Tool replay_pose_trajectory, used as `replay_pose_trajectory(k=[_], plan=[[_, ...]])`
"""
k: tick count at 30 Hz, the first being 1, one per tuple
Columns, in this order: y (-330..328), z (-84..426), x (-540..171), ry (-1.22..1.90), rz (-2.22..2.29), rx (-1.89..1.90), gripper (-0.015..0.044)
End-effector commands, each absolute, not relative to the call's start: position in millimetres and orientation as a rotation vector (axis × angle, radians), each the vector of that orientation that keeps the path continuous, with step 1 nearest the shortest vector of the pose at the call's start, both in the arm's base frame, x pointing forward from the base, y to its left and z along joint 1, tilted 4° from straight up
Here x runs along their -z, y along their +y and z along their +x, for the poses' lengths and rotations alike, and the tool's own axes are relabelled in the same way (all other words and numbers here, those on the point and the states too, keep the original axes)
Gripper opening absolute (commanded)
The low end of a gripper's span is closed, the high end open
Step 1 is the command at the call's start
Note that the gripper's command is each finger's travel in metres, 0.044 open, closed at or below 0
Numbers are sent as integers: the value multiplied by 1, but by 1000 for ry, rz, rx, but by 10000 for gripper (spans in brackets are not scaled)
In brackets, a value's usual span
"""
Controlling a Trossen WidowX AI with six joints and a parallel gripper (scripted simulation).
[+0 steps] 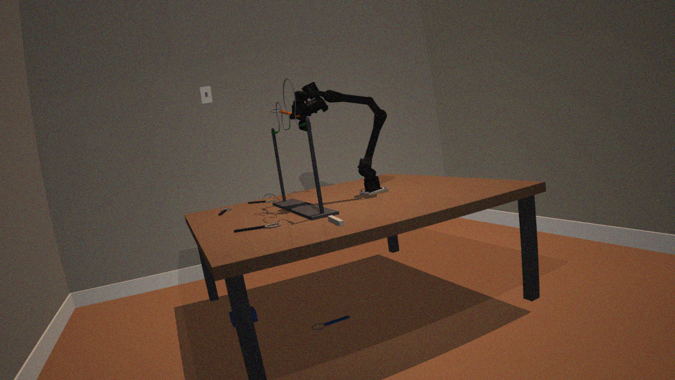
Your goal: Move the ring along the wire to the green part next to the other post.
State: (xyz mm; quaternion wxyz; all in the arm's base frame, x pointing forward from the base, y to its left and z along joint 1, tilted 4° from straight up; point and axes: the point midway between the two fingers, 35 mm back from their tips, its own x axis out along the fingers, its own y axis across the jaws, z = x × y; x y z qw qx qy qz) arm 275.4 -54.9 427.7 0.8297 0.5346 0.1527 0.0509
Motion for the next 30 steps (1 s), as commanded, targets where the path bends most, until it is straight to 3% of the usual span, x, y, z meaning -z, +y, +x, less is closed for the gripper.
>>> replay_pose_trajectory(k=[1, 30], plan=[[-56, 275, -428, 318, 1080, -94, -150], [-76, 265, -407, 419, 677, -1, -150]])
